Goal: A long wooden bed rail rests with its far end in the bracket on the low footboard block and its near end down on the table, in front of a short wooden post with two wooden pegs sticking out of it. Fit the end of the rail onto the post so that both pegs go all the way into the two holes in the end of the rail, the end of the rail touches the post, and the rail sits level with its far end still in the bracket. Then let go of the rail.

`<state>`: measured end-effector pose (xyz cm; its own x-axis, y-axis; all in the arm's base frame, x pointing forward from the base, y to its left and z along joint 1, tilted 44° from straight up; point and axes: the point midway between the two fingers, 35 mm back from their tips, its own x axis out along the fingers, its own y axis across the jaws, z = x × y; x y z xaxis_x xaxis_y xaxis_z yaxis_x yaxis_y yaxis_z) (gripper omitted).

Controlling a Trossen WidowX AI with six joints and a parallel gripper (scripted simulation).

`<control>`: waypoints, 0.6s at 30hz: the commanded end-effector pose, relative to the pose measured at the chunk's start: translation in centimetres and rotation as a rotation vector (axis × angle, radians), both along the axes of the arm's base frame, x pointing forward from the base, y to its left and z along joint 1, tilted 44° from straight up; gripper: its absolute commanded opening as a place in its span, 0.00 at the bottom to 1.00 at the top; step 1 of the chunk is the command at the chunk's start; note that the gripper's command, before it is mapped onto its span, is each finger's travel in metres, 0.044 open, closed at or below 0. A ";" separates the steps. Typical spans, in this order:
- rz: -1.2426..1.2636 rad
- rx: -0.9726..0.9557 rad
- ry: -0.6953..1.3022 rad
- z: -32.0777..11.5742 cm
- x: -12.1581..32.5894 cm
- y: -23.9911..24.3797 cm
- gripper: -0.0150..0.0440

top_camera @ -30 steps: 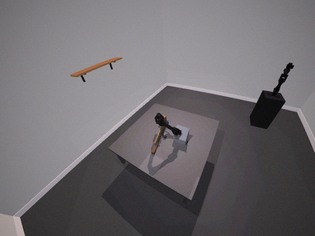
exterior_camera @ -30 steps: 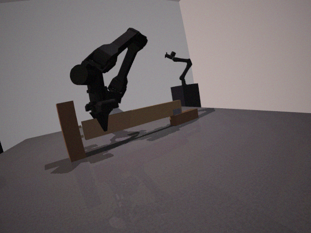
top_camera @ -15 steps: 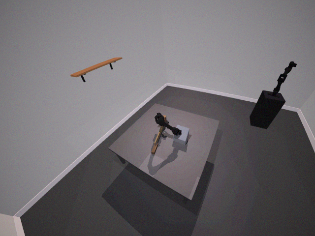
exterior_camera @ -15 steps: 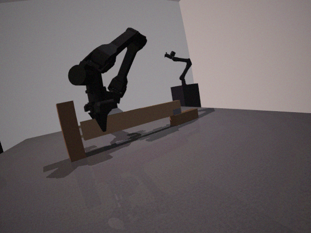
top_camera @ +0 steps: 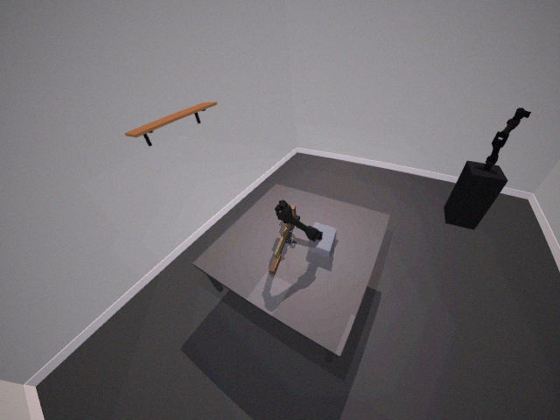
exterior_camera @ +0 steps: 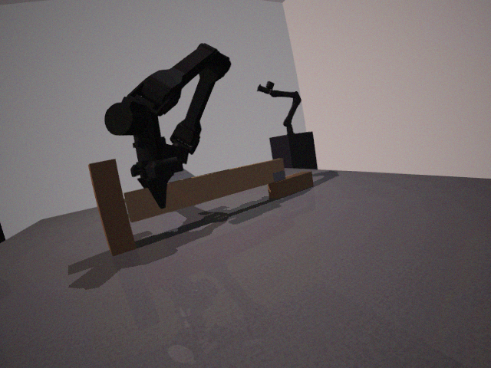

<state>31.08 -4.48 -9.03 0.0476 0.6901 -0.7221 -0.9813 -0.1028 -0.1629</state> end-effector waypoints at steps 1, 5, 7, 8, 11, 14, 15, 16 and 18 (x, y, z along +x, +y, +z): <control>-0.005 -0.004 -0.009 0.0 0.3 -0.4 0.25; -0.005 -0.005 -0.009 -0.1 0.4 -0.5 0.25; -0.005 -0.005 -0.009 -0.1 0.4 -0.6 0.25; -0.005 -0.005 -0.009 -0.1 0.4 -0.6 0.25; -0.005 -0.005 -0.009 -0.2 0.4 -0.6 0.25; -0.005 -0.005 -0.009 -0.2 0.4 -0.7 0.25; -0.005 -0.005 -0.009 -0.3 0.4 -0.7 0.25; -0.005 -0.005 -0.009 -0.3 0.4 -0.8 0.25; -0.005 -0.005 -0.009 -0.3 0.4 -0.8 0.25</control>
<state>31.19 -4.87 -9.39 0.0477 0.6901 -0.7221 -0.9812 -0.1029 -0.1632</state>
